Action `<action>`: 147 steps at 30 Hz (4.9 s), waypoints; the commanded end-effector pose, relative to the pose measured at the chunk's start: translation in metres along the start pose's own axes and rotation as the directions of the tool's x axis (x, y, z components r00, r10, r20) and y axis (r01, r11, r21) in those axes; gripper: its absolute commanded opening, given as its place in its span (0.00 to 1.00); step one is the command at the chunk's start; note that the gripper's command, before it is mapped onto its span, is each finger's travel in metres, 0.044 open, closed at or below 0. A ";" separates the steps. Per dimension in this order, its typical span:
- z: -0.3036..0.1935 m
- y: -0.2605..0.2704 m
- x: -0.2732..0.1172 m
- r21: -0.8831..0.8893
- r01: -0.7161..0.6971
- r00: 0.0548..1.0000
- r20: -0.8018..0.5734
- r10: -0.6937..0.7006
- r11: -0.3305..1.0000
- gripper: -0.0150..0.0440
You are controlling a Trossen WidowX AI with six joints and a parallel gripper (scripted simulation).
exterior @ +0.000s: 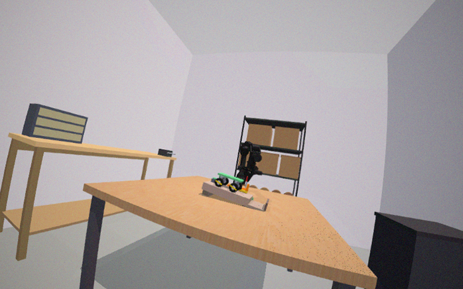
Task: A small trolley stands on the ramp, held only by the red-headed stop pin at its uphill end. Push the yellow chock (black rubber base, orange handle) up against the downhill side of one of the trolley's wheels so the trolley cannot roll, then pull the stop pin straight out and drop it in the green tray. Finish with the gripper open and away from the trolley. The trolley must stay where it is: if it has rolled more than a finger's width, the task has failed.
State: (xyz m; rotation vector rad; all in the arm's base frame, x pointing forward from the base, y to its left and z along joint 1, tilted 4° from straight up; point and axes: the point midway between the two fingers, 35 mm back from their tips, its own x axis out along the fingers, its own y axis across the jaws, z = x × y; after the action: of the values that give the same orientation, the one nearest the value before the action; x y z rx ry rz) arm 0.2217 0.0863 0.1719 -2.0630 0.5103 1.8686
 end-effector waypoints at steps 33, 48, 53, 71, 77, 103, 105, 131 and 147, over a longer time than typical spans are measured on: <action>0.027 0.012 0.018 -0.398 0.082 0.997 0.033 -0.075 0.914 0.25; 0.033 -0.004 0.055 -0.385 0.252 0.968 0.096 -0.233 0.888 0.25; 0.036 -0.012 0.069 -0.385 0.255 0.967 0.097 -0.236 0.887 0.25; 0.037 -0.013 0.080 -0.385 0.255 0.967 0.097 -0.236 0.887 0.58; 0.035 -0.010 0.082 -0.385 0.254 0.967 0.097 -0.235 0.887 0.58; 0.028 0.004 0.091 -0.385 0.253 0.967 0.096 -0.234 0.887 0.58; 0.027 0.005 0.092 -0.385 0.253 0.967 0.096 -0.234 0.887 0.58; 0.022 0.016 0.103 -0.386 0.252 0.968 0.095 -0.233 0.888 0.58; 0.020 0.020 0.106 -0.384 0.249 0.968 0.091 -0.233 0.889 0.67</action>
State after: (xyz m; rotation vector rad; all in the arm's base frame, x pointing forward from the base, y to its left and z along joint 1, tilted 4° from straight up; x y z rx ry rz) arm 0.2037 0.0720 0.0638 -2.1963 -0.1492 1.9777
